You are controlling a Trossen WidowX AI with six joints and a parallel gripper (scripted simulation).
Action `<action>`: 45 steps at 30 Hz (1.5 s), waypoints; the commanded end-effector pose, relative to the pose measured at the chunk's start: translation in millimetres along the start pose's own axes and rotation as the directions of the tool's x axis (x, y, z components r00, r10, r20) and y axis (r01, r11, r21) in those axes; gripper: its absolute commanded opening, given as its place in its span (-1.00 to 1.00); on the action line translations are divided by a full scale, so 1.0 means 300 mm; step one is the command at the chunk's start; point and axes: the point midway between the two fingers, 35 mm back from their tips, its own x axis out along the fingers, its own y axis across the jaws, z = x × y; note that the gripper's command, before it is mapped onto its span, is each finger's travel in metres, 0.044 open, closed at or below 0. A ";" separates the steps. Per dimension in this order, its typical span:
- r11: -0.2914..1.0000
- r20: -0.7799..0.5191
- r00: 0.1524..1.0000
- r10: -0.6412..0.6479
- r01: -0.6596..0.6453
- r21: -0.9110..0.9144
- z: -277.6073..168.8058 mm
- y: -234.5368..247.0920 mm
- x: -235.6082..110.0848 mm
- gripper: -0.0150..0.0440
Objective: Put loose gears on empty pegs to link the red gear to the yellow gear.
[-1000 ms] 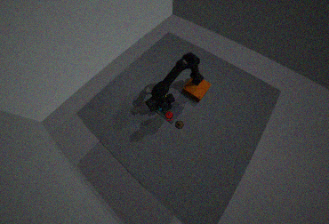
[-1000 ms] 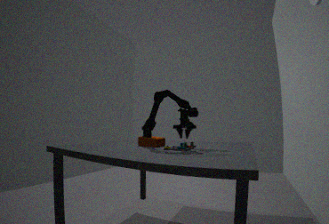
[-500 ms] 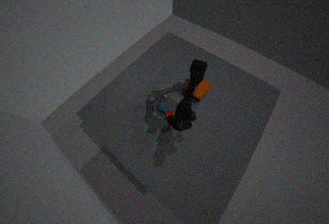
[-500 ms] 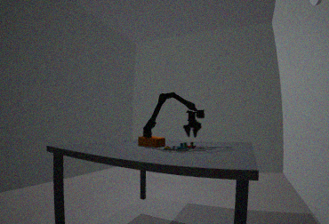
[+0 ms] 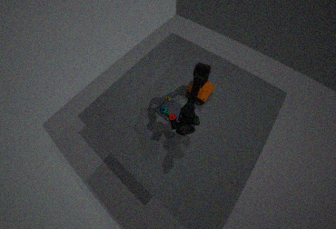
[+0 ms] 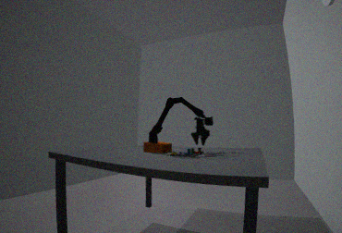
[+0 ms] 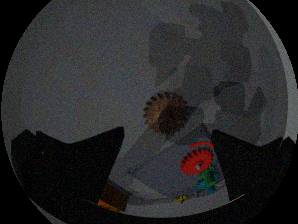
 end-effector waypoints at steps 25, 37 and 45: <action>1.000 -0.009 1.000 0.001 -0.001 0.001 -0.006 0.003 0.110 1.00; 1.000 -0.009 1.000 0.001 -0.001 0.001 -0.006 0.003 0.110 0.38; 1.000 -0.009 1.000 0.001 -0.001 0.001 -0.006 0.003 0.110 -0.27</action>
